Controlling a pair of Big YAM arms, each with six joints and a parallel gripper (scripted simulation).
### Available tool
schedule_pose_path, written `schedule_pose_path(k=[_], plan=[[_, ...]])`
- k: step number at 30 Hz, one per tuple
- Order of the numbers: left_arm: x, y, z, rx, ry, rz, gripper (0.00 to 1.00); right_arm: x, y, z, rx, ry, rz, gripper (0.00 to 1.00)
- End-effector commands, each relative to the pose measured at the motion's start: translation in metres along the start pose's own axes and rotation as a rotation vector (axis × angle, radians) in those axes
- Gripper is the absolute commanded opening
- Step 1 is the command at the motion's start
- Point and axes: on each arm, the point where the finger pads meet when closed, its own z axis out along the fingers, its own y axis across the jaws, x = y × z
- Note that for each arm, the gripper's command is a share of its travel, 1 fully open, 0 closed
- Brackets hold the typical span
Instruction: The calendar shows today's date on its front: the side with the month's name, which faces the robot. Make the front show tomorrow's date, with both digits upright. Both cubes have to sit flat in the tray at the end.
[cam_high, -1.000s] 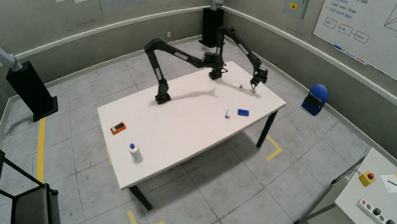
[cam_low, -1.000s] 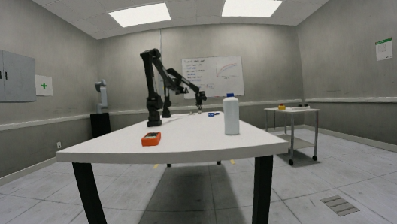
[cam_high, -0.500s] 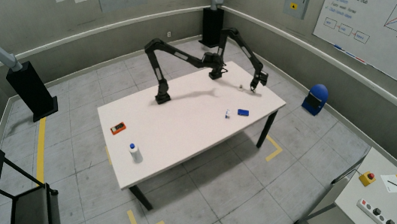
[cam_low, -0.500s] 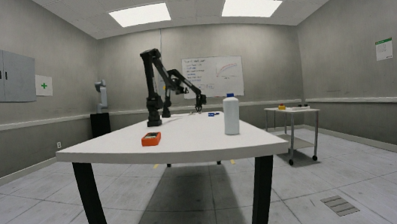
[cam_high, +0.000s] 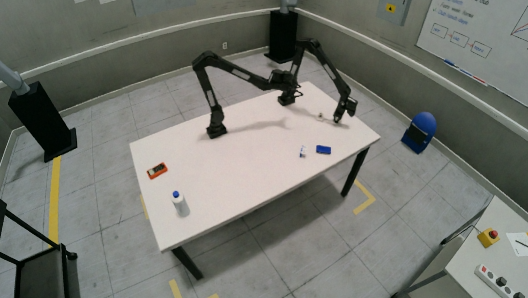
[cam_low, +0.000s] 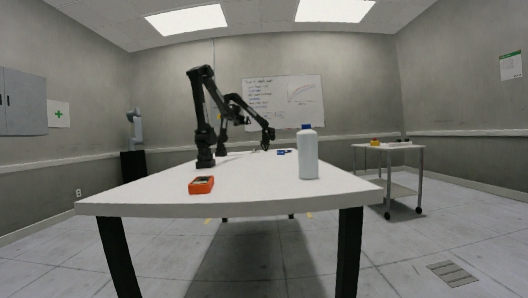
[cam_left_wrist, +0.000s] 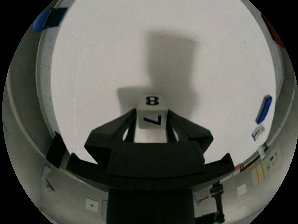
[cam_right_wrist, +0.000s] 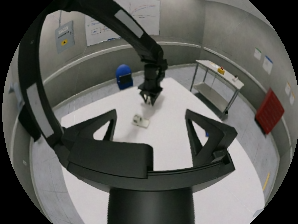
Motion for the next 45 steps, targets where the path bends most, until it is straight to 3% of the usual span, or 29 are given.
schedule_pose_path(k=[1, 21, 22, 23, 29, 37, 45], plan=[[-0.039, -0.003, -0.023, 0.001, -0.099, -0.024, 0.40, -0.029, 0.000, 0.001, 0.007, -0.069, 0.026, 1.00], [-0.035, -0.002, -0.020, -0.001, -0.082, -0.024, 0.40, -0.029, 0.000, 0.001, 0.007, -0.069, 0.026, 1.00], [-0.035, -0.002, -0.025, 0.000, -0.090, -0.025, 0.51, -0.029, 0.000, 0.001, 0.007, -0.069, 0.026, 1.00], [-0.030, -0.002, -0.028, 0.000, -0.088, -0.025, 0.54, -0.029, 0.000, 0.001, 0.007, -0.069, 0.026, 1.00], [-0.011, -0.002, -0.050, -0.001, -0.081, -0.025, 0.54, -0.029, 0.000, 0.001, 0.007, -0.069, 0.026, 1.00], [-0.011, -0.002, -0.054, 0.000, -0.085, -0.024, 0.54, -0.029, 0.000, 0.001, 0.007, -0.069, 0.026, 1.00], [-0.020, 0.001, -0.017, -0.002, -0.067, -0.021, 0.54, -0.029, 0.000, 0.001, 0.007, -0.069, 0.026, 1.00]])
